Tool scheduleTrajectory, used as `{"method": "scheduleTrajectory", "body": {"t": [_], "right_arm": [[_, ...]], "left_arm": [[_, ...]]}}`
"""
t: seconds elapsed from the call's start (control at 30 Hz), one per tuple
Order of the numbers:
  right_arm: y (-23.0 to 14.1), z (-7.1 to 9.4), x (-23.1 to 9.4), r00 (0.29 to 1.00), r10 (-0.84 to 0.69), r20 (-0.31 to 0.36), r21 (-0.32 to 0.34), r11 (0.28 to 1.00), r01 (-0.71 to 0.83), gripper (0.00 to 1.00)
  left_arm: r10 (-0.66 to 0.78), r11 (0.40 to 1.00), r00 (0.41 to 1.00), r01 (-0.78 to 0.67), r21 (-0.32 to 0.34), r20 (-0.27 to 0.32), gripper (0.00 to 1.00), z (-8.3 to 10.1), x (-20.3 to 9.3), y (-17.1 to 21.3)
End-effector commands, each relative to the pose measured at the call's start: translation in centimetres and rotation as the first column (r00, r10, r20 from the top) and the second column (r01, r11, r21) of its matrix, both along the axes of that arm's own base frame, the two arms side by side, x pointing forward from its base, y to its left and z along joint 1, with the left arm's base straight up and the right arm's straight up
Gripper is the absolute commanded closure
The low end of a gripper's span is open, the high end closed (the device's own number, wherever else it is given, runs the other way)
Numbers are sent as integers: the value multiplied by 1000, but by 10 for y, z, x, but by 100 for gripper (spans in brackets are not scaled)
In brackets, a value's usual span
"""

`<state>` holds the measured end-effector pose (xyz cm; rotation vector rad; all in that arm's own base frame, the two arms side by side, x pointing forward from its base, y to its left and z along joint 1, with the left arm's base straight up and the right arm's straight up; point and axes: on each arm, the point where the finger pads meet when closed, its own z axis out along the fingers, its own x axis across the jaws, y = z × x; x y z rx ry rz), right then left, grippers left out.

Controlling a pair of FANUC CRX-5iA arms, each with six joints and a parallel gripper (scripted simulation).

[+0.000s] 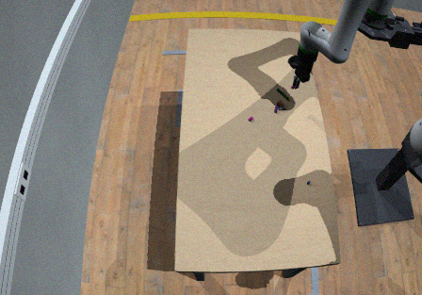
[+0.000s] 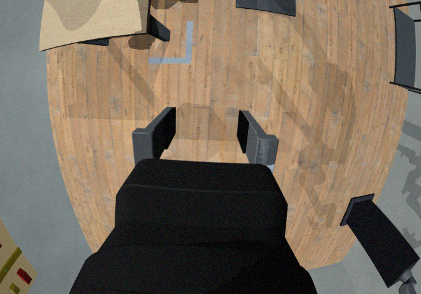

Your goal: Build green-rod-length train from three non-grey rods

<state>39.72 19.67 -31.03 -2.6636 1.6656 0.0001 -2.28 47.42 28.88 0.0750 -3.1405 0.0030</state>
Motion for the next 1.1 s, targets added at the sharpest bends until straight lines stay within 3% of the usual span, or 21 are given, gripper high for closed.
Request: {"method": "scheduleTrajectory", "body": {"t": [0.0,0.3,0.53,0.6,0.67,1.07], "right_arm": [[0,2,0,1000,0,1,0,1000,0,76],[1,2,2,1000,-15,1,1,1000,15,76],[13,2,22,972,-235,-1,2,972,235,76],[13,2,22,972,-235,-1,2,972,235,76],[20,2,32,937,-348,-1,2,937,348,76],[41,2,65,750,-662,-1,1,750,662,76]], "left_arm": [[0,1000,1000,0,2,0,0,1,0,0],[0,1000,1000,0,2,0,0,1,0,0],[0,1000,1000,0,2,0,0,1,0,0],[0,1000,1000,0,2,0,0,1,0,0],[0,1000,1000,0,2,0,0,1,0,0],[0,1000,1000,0,2,0,0,1,0,0]]}}
